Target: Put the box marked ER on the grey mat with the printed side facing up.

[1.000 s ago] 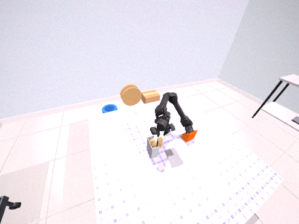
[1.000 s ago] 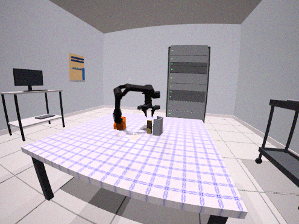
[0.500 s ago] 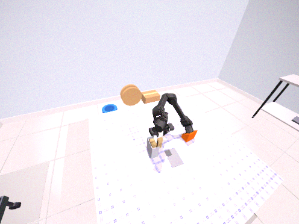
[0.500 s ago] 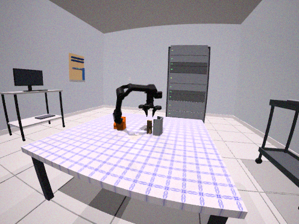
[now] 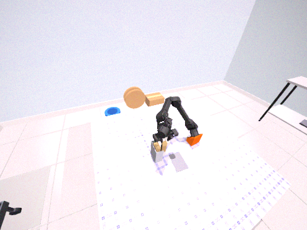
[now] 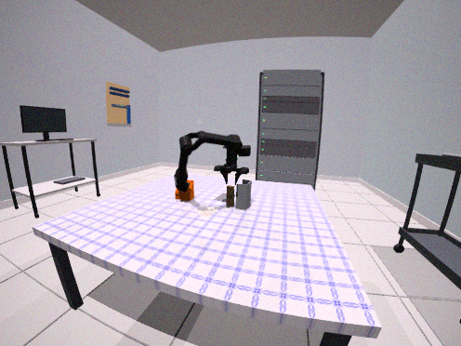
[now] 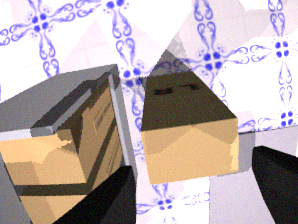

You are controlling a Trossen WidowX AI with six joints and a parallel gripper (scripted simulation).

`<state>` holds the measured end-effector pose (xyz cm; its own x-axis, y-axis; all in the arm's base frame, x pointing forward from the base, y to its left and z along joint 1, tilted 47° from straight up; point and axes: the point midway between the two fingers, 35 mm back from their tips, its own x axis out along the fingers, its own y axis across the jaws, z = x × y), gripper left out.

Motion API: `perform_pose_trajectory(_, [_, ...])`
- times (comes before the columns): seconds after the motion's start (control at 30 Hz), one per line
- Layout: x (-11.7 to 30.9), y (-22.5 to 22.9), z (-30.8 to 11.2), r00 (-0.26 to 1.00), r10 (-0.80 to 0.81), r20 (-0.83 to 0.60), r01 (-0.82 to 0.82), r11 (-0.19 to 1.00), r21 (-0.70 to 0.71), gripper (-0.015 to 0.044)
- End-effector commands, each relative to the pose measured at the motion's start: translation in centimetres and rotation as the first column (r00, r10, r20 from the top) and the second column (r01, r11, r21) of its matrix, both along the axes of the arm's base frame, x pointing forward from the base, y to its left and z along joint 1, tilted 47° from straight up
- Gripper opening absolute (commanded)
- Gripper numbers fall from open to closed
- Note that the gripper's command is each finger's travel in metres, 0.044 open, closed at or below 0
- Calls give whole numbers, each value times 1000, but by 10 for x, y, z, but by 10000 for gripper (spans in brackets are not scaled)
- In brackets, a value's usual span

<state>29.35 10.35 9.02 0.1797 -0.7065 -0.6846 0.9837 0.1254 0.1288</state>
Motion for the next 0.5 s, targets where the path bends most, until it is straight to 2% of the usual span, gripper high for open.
perform_pose_trajectory(0.0, [1, -7, -5, 1000, 1, 0, -1, 1000, -4, 235])
perform_pose_trajectory(0.33, [3, -14, -10, 1000, 1, 0, -1, 1000, -5, 235])
perform_pose_trajectory(0.47, [2, -11, -10, 1000, -2, 0, 2, 1000, -1, 208])
